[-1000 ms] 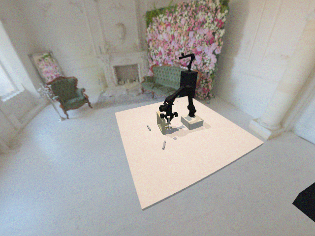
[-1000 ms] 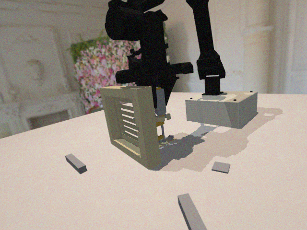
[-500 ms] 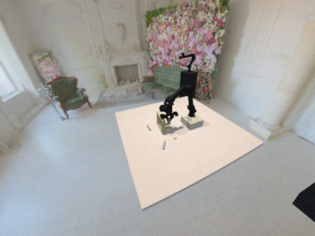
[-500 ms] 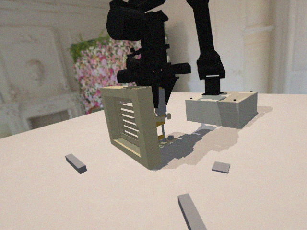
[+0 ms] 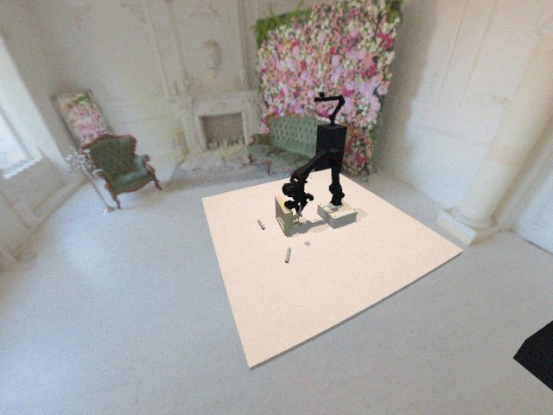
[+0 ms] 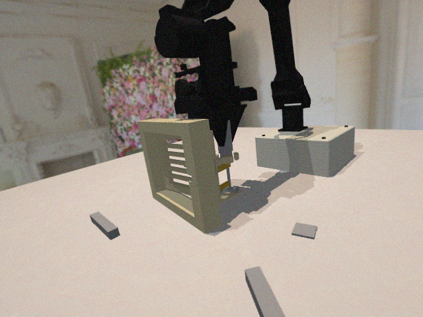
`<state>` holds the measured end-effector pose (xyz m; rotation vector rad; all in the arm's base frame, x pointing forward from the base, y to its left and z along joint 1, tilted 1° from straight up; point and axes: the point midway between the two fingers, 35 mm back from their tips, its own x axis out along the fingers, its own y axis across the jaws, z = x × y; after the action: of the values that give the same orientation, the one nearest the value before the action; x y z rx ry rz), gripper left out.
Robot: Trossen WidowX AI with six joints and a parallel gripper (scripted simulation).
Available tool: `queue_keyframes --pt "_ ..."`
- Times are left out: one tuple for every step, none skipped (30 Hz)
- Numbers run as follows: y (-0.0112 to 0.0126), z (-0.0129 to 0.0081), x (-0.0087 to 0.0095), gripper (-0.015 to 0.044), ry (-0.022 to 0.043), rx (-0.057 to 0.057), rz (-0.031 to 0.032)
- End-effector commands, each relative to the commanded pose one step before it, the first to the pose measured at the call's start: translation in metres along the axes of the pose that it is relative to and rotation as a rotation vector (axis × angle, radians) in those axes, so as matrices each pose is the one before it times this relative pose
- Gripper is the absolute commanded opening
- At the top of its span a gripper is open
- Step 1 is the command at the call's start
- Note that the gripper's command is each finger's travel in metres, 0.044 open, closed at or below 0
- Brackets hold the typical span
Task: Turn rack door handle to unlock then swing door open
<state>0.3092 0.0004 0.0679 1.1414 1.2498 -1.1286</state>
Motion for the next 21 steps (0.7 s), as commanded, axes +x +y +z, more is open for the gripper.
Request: queue_keyframes --pt "-0.00415 0.00281 -0.00008 0.0023 -0.00566 -0.0866 0.00908" --pt "-0.00182 0.00048 0.00003 0.0023 -0.00005 -0.0193 -0.00016" --pt "-0.00183 0.00044 0.00003 0.0023 -0.00005 -0.0193 -0.00016" --pt "-0.00177 0.00047 0.00002 0.0023 -0.00005 -0.0172 -0.00016" --pt "-0.00178 0.00043 0.00003 0.0023 -0.00005 -0.0172 -0.00016" --pt "-0.00179 0.00039 0.00004 0.0023 -0.00004 -0.0172 -0.00016" --pt "-0.00196 0.0005 0.00002 0.0023 -0.00006 -0.0176 -0.00017" --pt "-0.00199 0.00046 0.00003 0.0023 -0.00005 -0.0178 -0.00018" --pt "-0.002 0.00041 0.00004 0.0023 -0.00005 -0.0178 -0.00018" --pt "-0.00194 0.00049 0.00002 0.0023 -0.00006 -0.0164 -0.00017" --pt "-0.00195 0.00045 0.00003 0.0023 -0.00005 -0.0165 -0.00018" --pt "-0.00196 0.0004 0.00004 0.0023 -0.00005 -0.0165 -0.00018" --pt "-0.00194 0.00052 0.00001 0.0023 -0.00006 -0.0158 -0.00017" --pt "-0.00196 0.00048 0.00002 0.0023 -0.00006 -0.0159 -0.00018" --pt "-0.00197 0.00043 0.00003 0.0023 -0.00005 -0.0159 -0.00018" --pt "-0.00193 0.00053 0.00001 0.0023 -0.00006 -0.0153 -0.00018" --pt "-0.00196 0.00048 0.00002 0.0023 -0.00006 -0.0155 -0.00018" --pt "-0.00197 0.00044 0.00003 0.0023 -0.00005 -0.0155 -0.00018" --pt "-0.00192 0.00051 0.00002 0.0023 -0.00005 -0.015 -0.00018" --pt "-0.00194 0.00047 0.00002 0.0023 -0.00005 -0.0152 -0.00018" --pt "-0.00195 0.00043 0.00003 0.0023 -0.00004 -0.0152 -0.00018"
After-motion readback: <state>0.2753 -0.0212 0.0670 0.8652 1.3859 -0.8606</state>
